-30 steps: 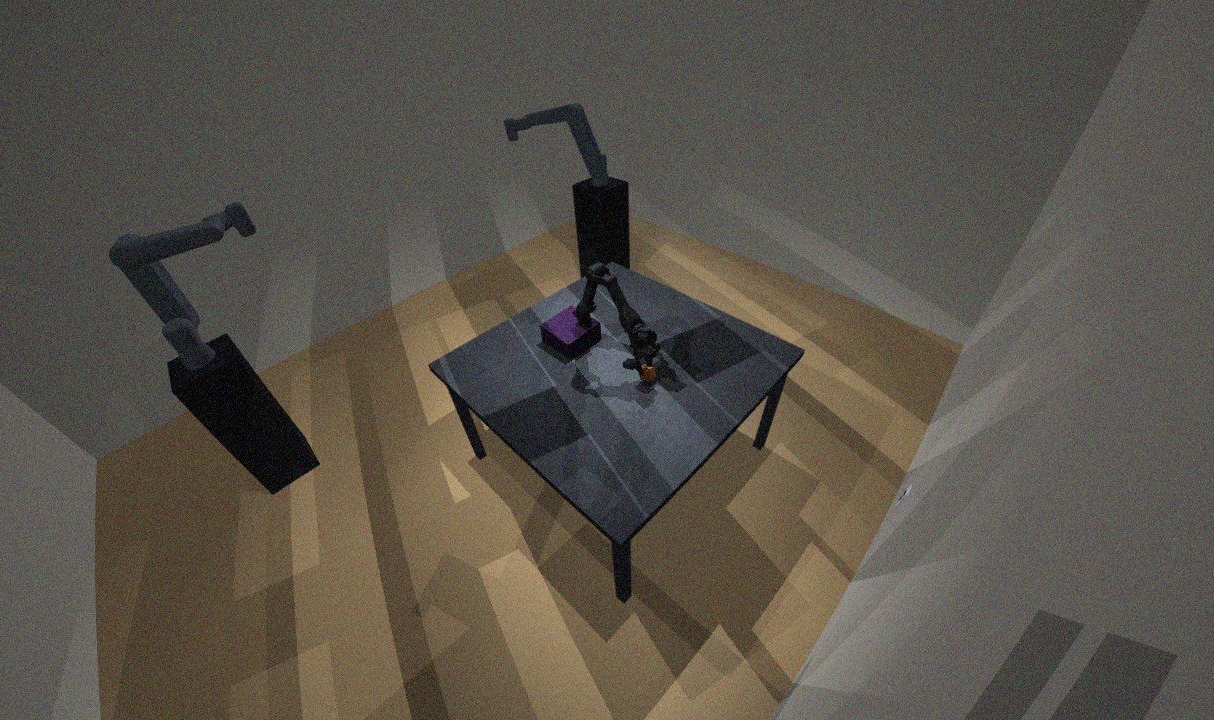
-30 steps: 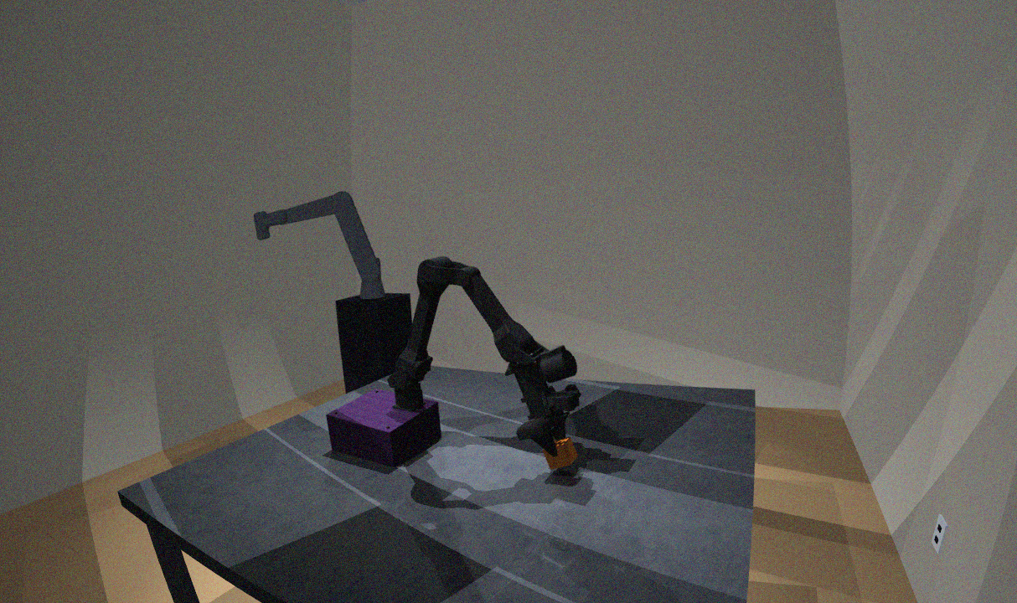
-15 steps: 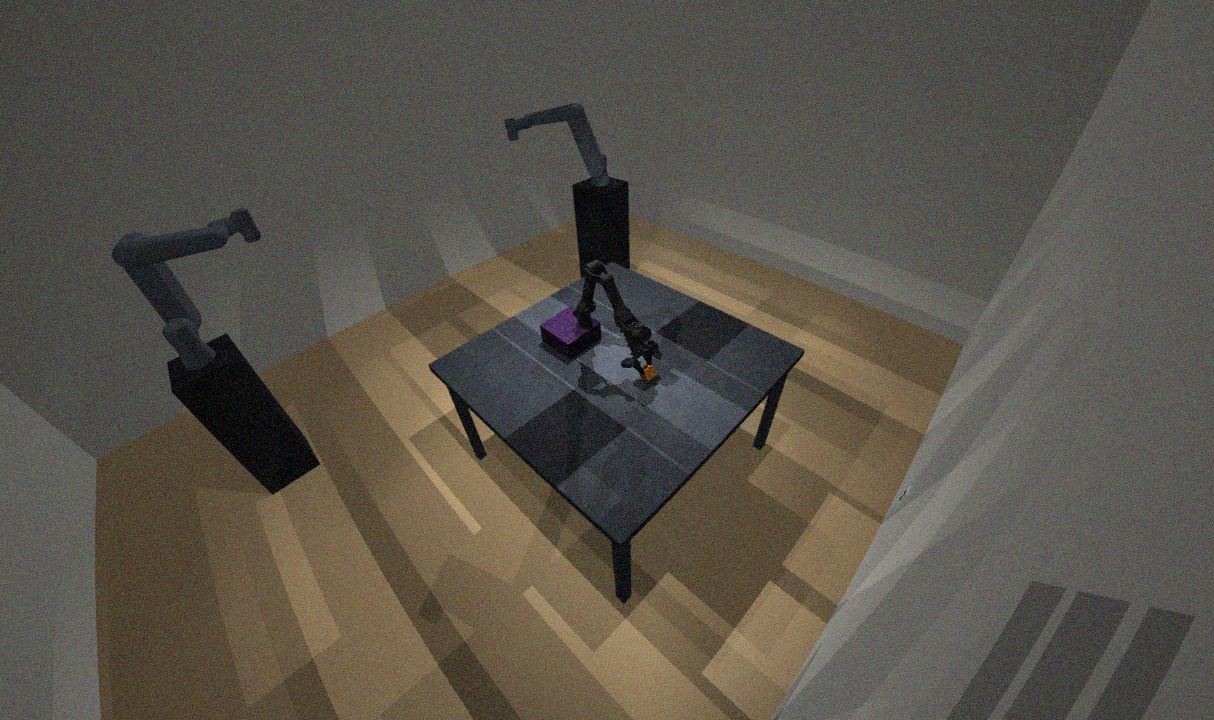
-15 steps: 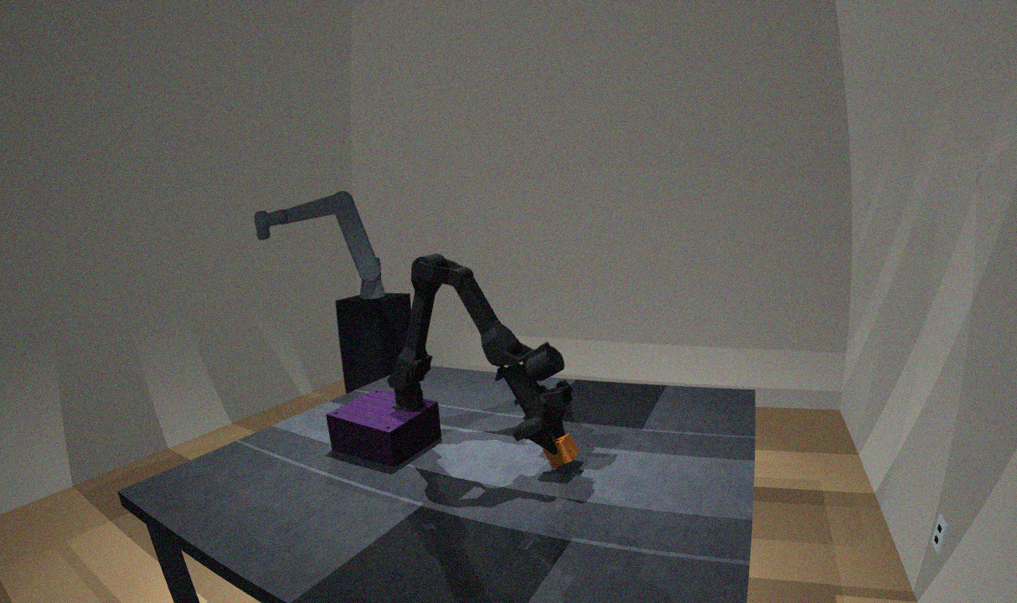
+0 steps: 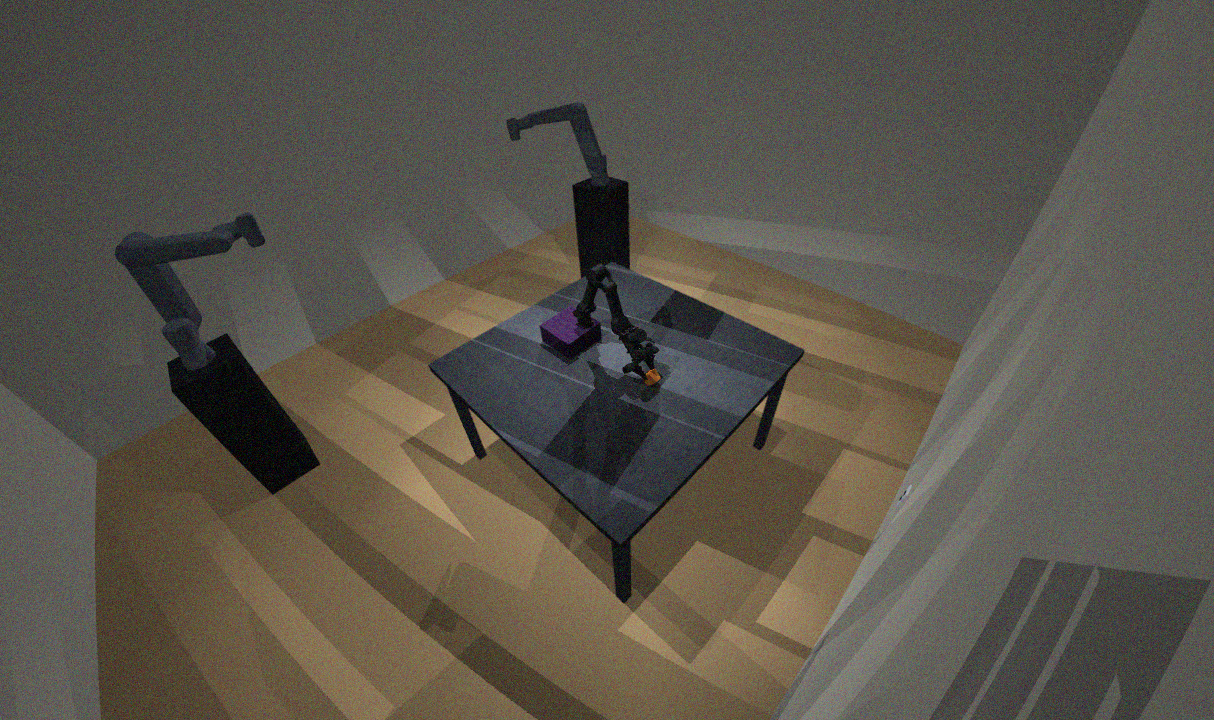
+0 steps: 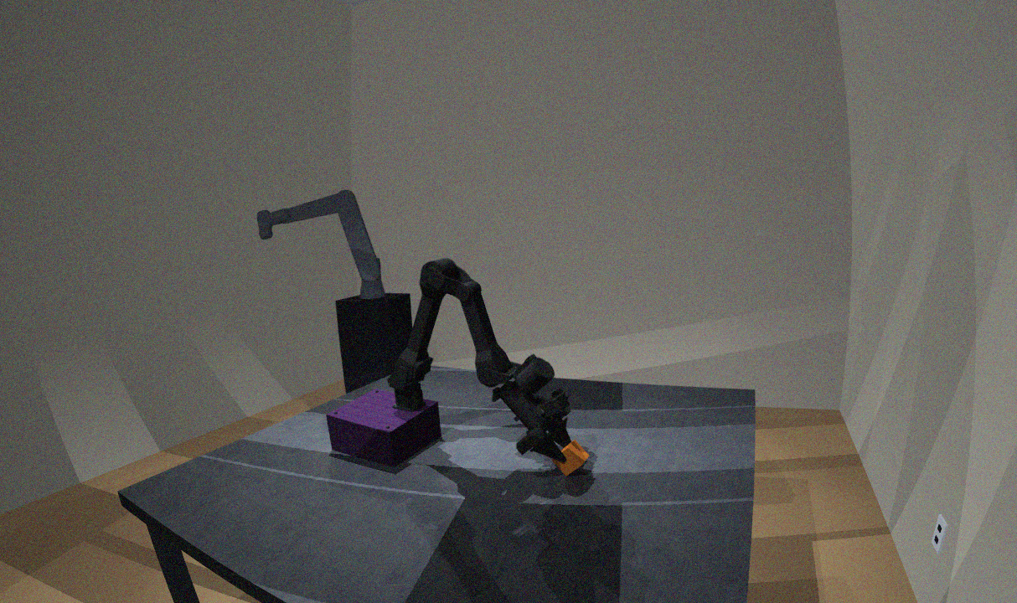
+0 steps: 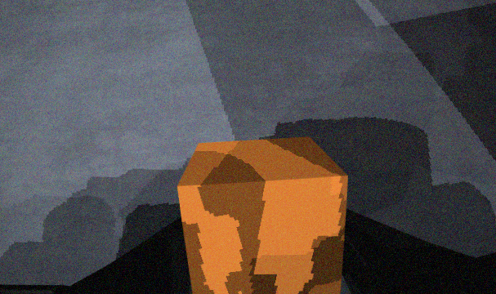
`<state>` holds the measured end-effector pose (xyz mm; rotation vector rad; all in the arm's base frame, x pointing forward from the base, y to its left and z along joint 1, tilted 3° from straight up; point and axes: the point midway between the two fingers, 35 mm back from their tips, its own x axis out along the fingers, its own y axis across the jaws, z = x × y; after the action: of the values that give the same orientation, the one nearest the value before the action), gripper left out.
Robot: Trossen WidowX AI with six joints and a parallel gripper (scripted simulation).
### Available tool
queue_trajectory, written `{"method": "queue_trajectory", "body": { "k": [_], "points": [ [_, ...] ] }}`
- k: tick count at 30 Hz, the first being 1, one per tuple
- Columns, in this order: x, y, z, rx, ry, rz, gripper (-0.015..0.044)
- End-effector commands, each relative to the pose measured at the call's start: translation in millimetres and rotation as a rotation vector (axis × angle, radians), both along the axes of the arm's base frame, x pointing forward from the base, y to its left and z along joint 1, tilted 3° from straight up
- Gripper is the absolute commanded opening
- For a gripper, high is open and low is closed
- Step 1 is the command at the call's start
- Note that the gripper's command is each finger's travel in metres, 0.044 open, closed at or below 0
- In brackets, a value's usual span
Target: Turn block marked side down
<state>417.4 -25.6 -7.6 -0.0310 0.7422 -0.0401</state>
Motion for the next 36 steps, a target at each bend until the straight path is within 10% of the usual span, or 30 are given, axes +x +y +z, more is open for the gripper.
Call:
{"method": "queue_trajectory", "body": {
  "k": [1,36],
  "points": [
    [-3,1,-8,0.002,-0.044,0.009,0.0],
    [-18,1,-6,-0.008,-0.311,0.022,0.0]
  ]
}}
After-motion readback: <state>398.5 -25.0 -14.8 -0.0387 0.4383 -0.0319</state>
